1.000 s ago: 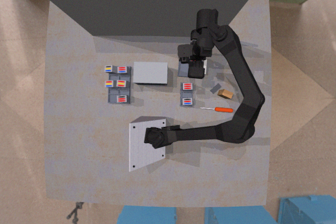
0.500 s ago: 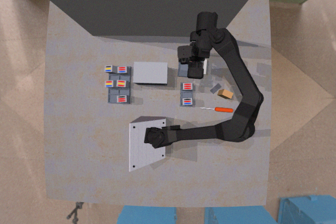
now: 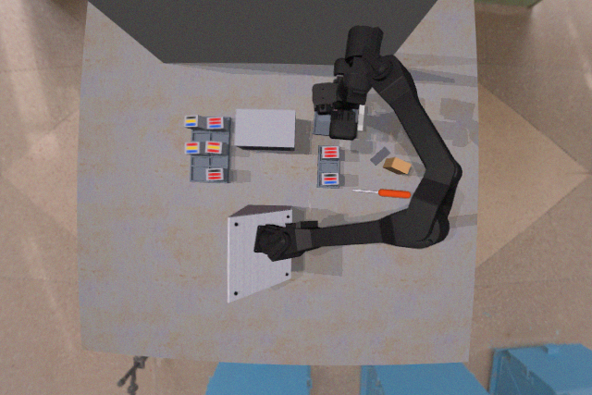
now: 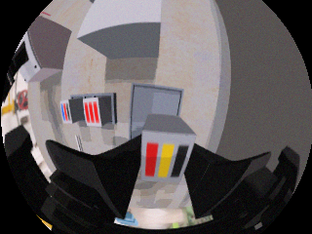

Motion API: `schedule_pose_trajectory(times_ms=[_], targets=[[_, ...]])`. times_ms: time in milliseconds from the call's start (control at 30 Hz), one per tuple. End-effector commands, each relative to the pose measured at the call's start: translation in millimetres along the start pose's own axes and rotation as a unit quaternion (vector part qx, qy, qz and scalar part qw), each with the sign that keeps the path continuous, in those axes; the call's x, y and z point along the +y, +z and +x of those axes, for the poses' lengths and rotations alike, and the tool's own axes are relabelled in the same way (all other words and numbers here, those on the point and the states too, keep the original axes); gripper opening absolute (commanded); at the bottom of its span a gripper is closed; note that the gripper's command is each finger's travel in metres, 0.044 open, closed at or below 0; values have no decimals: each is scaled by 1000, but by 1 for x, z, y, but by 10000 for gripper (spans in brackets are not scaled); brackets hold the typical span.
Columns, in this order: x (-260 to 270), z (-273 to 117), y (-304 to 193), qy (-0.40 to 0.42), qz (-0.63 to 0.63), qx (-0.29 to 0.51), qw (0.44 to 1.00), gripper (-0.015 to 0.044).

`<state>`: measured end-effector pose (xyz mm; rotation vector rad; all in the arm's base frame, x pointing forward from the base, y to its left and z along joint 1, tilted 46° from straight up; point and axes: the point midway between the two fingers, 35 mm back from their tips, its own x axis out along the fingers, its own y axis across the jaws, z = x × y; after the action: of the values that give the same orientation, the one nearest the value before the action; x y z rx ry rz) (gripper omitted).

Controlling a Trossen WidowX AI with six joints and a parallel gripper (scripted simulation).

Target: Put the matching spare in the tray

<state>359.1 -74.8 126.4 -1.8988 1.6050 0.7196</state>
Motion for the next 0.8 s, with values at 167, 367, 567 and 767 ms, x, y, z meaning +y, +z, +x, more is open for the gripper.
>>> schedule_pose_trajectory(times_ms=[167,367,567,767], targets=[[2,11,1,2,-4,-2,1000,0],[2,17,1,2,-4,-2,1000,0],[2,23,1,2,-4,-2,1000,0],[3,29,1,2,-4,-1,1000,0]])
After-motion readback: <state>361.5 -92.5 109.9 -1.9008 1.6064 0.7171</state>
